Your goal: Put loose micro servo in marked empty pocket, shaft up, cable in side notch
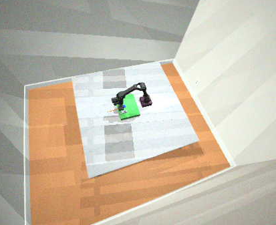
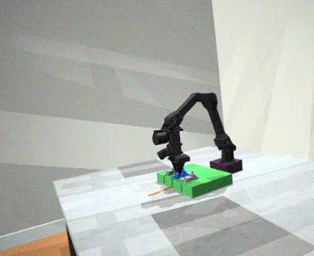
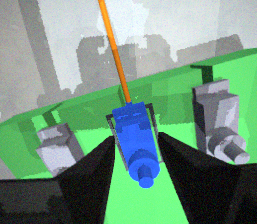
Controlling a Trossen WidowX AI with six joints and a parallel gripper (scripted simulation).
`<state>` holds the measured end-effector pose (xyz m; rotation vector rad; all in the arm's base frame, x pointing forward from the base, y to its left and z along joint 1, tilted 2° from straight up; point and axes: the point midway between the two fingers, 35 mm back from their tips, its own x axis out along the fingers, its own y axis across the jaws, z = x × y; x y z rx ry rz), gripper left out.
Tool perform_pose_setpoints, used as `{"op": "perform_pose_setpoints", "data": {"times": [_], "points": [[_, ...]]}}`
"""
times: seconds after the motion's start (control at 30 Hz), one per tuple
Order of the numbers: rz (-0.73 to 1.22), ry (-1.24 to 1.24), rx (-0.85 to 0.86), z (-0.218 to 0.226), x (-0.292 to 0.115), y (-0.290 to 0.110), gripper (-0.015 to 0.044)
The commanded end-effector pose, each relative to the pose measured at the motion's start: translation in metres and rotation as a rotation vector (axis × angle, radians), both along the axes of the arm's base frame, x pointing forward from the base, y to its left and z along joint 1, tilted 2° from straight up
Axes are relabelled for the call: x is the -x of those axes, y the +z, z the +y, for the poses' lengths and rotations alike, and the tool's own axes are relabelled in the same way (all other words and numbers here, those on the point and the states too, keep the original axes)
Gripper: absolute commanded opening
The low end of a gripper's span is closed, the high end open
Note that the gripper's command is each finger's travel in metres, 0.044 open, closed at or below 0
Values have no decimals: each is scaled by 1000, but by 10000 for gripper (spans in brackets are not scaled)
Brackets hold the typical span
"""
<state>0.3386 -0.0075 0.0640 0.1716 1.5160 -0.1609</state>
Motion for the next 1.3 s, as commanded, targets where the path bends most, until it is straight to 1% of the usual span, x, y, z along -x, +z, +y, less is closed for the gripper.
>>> {"op": "perform_pose_setpoints", "data": {"times": [0.0,0.13,0.2,0.3,0.43,0.47,0.53,0.6,0.83,0.93,1.07,1.27], "points": [[-15,-3,-3,0,2,25,187],[-15,-3,-3,-1,1,26,187],[-22,-2,0,-1,5,26,240],[-19,-2,0,0,25,40,319],[-13,-3,-2,0,71,64,424],[-11,-3,-2,0,84,69,440],[-8,-3,-3,1,107,76,440],[-7,-3,-3,1,116,78,440],[-7,-3,-3,1,116,80,440],[-11,-5,-2,1,116,96,440],[-19,-8,0,1,118,126,440],[-19,-8,0,1,118,128,440]]}}
